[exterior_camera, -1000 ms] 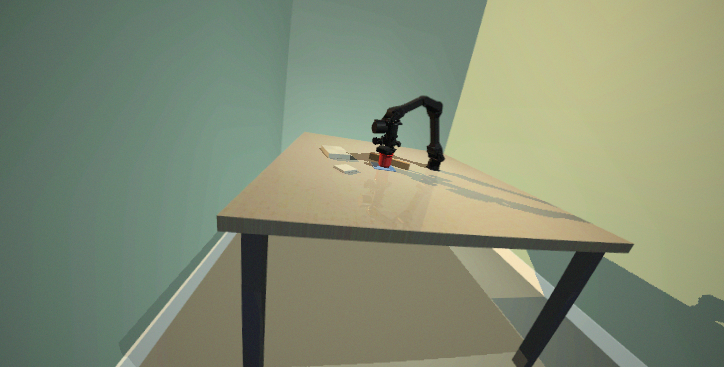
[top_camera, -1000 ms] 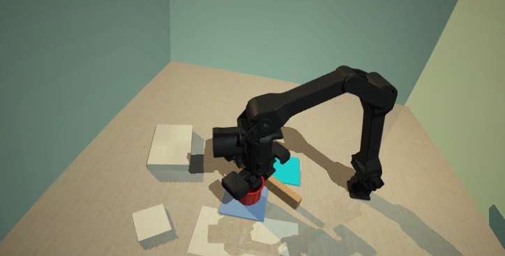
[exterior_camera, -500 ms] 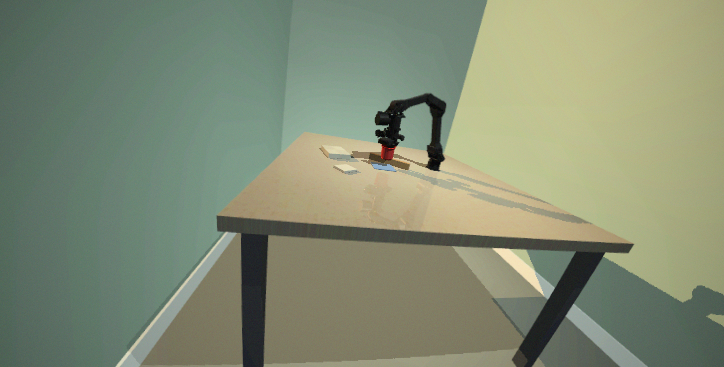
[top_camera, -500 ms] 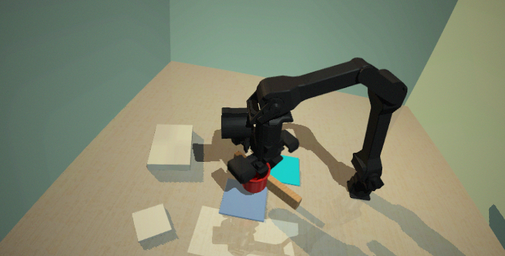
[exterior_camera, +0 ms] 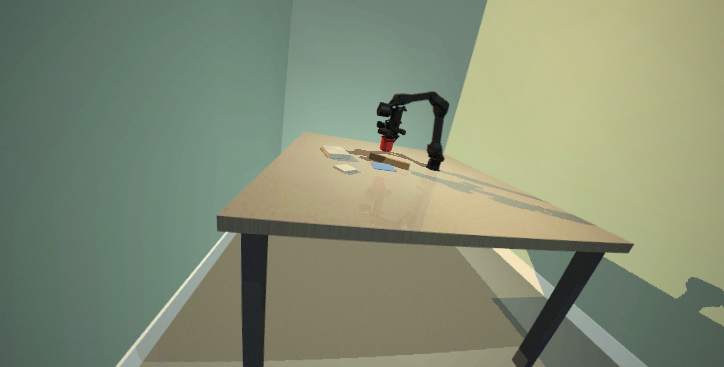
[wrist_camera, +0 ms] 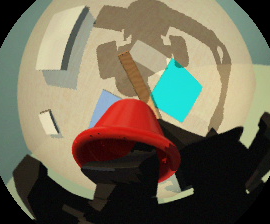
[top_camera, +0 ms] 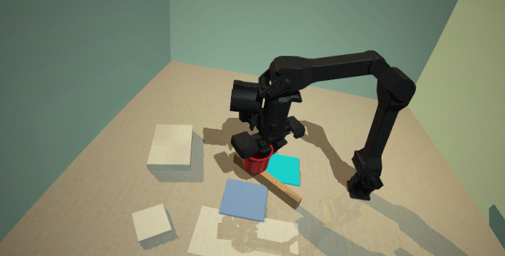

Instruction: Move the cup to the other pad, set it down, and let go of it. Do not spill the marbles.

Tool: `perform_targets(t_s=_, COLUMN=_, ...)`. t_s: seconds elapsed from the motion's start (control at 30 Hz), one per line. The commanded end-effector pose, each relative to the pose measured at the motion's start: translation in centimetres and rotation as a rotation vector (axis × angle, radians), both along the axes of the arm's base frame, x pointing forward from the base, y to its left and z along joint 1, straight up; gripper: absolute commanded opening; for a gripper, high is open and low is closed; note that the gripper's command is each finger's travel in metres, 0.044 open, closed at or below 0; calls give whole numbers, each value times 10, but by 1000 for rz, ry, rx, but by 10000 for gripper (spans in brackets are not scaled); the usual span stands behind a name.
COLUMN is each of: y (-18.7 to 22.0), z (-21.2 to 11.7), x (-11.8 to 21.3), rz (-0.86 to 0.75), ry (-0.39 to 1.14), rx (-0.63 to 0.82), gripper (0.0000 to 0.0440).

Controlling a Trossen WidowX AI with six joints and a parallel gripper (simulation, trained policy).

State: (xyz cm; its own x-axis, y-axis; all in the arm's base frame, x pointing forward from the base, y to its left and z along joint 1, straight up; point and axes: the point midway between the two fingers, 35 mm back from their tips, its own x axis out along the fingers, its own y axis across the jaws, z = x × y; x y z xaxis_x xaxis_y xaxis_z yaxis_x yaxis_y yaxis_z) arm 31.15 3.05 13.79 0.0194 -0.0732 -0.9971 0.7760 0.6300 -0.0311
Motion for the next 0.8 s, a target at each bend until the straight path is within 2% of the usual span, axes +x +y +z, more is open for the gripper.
perform_targets(t_s=0.0, y=-8, z=7, x=0, rz=-29, ry=-33, rx=7, gripper=0)
perform_targets(t_s=0.77, y=-57, z=-1, x=-13, rz=-159, ry=-113, rx=-1, gripper=0)
